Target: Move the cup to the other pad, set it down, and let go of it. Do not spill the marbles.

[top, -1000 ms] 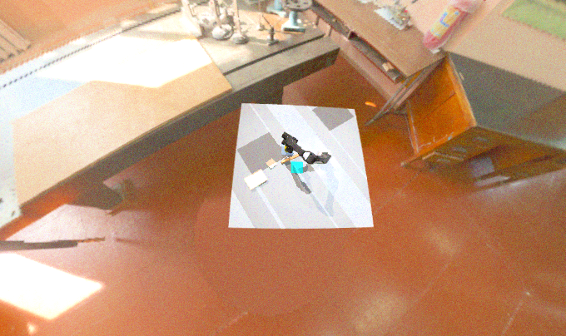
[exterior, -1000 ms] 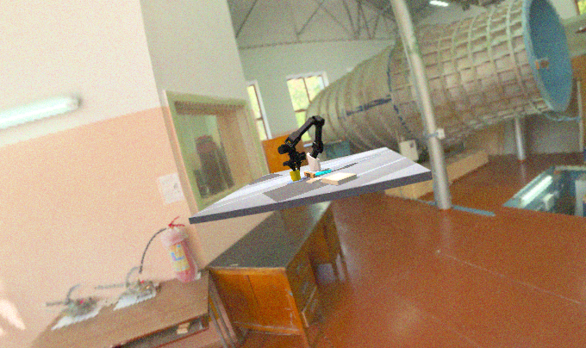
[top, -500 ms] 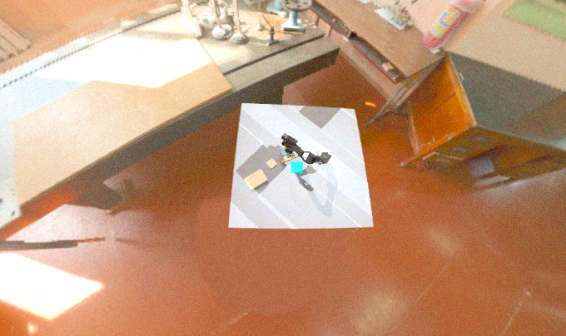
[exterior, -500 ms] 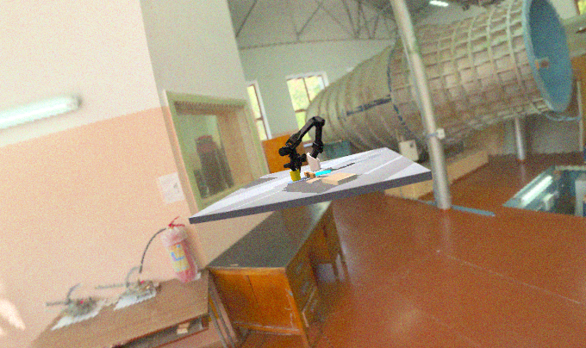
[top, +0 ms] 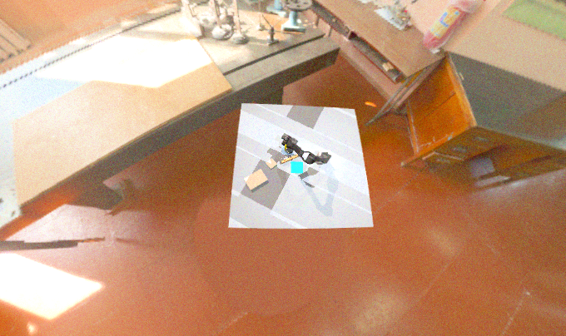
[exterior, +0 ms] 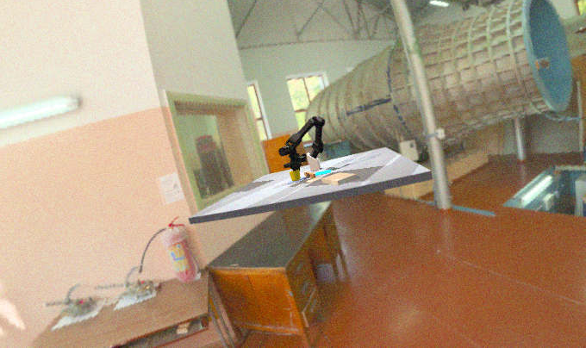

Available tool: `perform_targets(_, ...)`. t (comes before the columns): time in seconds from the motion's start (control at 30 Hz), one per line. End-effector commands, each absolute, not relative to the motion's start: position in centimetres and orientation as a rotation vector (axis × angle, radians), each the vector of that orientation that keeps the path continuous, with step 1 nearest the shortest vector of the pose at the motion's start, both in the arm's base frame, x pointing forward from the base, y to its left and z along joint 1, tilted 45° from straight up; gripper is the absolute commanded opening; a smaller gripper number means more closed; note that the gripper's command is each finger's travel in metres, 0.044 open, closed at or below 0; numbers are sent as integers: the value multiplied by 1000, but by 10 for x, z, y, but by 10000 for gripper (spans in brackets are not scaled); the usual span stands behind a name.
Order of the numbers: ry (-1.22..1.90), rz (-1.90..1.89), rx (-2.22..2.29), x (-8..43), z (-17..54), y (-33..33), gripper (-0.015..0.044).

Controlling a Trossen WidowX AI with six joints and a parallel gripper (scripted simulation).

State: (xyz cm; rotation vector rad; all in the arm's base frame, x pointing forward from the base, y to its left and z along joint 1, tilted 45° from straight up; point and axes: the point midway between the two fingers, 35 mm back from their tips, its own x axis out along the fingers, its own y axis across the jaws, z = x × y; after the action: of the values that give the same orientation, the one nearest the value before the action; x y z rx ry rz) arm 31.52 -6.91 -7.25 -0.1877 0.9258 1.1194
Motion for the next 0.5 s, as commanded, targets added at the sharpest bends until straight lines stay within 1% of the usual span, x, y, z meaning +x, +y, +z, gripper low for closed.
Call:
perform_targets(0.0,926,1120,-189,315,-72,-69,27)
perform_targets(0.1,926,1120,-189,315,-72,-69,0)
perform_targets(0.47,927,1117,-184,310,-47,-94,0)
